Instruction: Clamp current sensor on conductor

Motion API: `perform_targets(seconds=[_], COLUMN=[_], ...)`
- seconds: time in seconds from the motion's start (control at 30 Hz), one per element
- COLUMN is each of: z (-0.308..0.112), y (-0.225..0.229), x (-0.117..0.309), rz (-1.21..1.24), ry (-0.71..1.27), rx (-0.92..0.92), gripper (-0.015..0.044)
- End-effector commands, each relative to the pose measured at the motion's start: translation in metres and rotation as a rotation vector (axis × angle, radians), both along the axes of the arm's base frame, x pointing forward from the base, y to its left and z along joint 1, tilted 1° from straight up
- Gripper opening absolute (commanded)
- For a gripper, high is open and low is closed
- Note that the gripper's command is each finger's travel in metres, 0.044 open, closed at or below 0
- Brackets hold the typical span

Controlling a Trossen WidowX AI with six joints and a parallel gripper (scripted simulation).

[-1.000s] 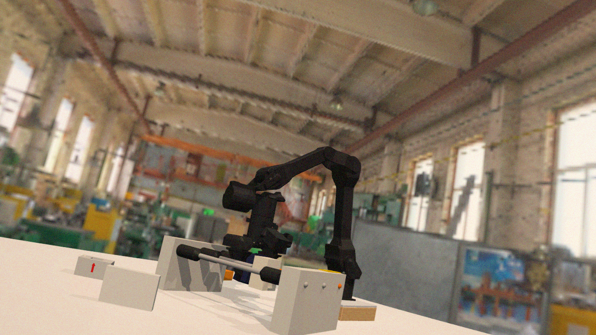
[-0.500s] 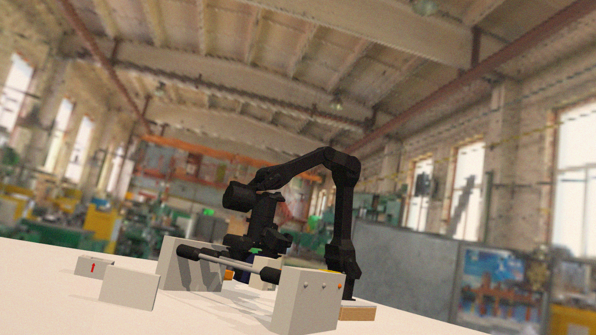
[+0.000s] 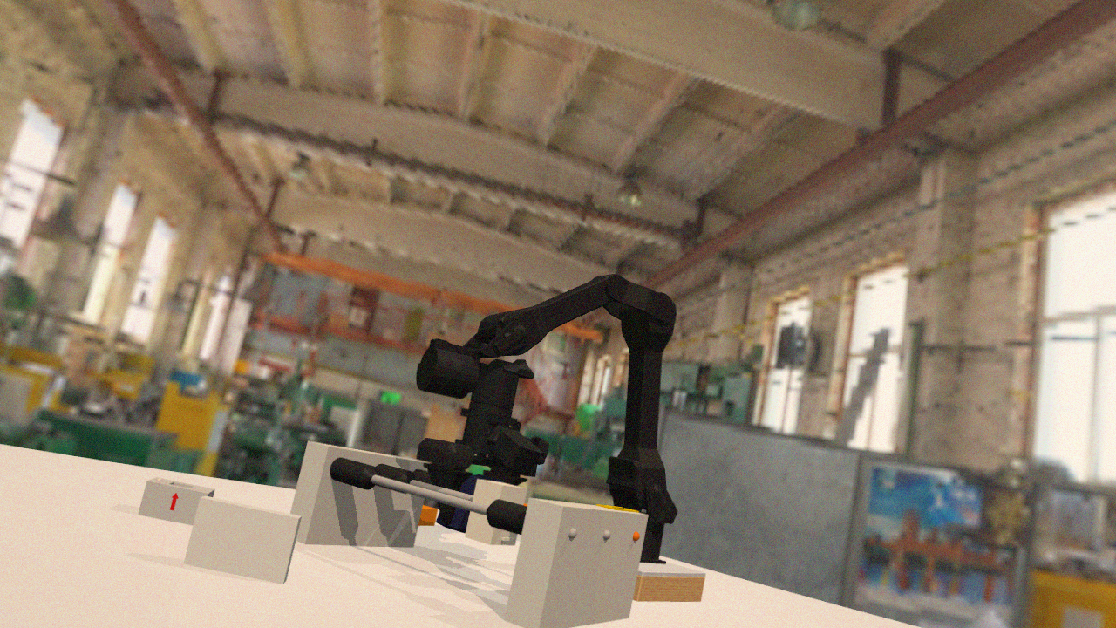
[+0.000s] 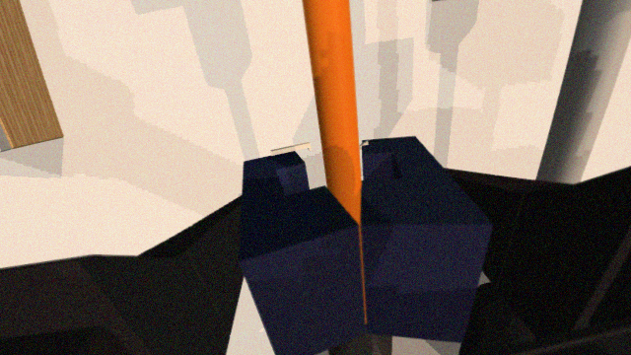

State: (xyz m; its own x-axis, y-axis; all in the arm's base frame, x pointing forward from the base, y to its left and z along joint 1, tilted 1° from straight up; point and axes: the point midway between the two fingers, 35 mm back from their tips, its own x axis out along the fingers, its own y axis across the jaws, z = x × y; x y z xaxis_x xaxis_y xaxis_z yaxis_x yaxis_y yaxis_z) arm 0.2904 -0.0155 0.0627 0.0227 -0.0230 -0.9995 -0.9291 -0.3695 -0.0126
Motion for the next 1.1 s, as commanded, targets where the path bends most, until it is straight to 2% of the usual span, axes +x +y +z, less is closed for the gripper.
perform_targets(seconds=[0.0, 0.27, 1.07], z=[0.006, 0.017, 0.018], y=[0.0, 0.0, 0.0], x=[0.0, -0.001, -0.001], rz=[0.0, 0.0, 0.0], ry=[-0.006, -0.02, -0.021], rx=[0.003, 0.009, 0.009], gripper=[0.0, 0.0, 0.0])
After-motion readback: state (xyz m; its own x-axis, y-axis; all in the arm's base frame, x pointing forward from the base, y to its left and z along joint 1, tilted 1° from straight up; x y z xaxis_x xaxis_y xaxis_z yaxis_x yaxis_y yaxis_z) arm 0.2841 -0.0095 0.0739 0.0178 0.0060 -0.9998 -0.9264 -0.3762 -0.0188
